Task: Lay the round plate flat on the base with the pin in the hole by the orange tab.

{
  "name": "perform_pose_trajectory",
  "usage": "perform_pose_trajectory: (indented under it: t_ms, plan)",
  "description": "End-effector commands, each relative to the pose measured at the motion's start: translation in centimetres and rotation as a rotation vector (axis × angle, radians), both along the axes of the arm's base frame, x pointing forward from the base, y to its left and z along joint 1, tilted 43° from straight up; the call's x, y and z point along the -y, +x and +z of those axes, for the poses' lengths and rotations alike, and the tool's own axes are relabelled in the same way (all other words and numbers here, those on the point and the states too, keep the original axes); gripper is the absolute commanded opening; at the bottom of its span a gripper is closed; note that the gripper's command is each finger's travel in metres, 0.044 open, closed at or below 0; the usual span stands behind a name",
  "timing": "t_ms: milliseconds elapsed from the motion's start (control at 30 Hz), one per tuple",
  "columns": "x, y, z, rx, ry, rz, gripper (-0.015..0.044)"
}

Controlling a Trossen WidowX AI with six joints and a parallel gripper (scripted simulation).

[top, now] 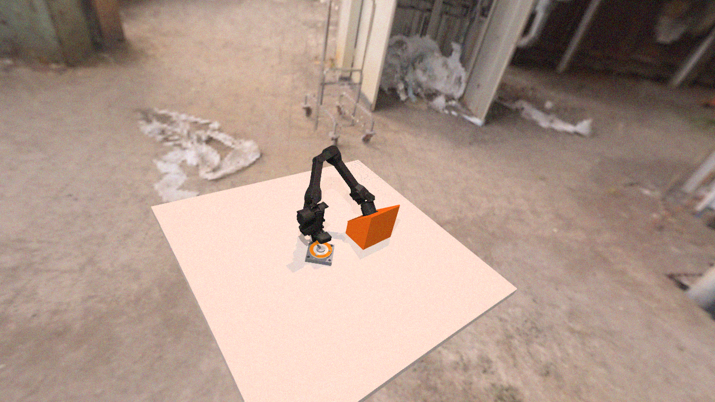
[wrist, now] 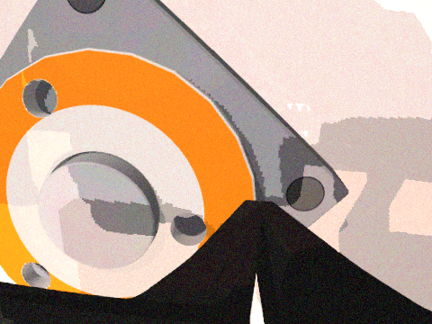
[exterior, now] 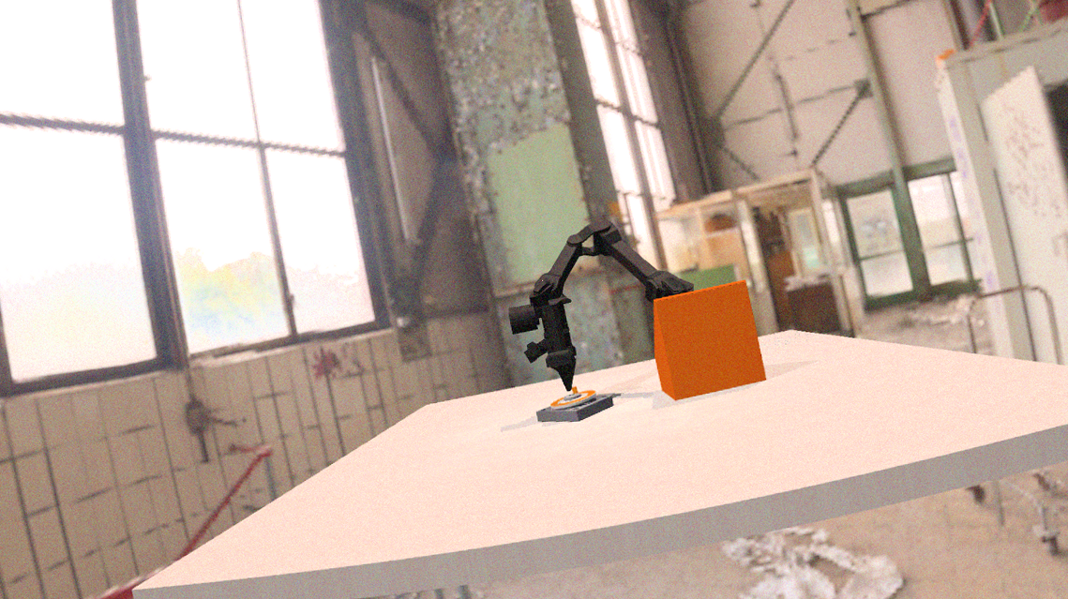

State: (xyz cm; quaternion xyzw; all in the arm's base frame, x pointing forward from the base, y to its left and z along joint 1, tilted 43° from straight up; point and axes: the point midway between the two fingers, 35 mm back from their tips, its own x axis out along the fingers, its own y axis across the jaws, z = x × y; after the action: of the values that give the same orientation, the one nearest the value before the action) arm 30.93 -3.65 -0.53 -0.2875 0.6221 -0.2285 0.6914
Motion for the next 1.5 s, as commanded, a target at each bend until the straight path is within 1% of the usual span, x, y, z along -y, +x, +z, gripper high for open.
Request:
perform_pose_trajectory:
  t_ms: [0,767,1133,1200,1233,1467]
  plan:
    - [0.1,-0.8,0.0,-0.006,-0.002,0.002,0.0000]
    - [0.0,-2.6,-0.3,-0.007,-0.002,0.002,0.0000]
    - [-3.1,-3.6,2.9,-0.007,0.000,0.002,0.0000]
    - [-3.2,-3.6,3.0,-0.007,0.000,0.002,0.0000]
    - [-2.6,-3.5,2.3,-0.016,-0.007,0.007,0.0000]
    - [-2.6,-3.5,2.3,-0.016,-0.007,0.007,0.0000]
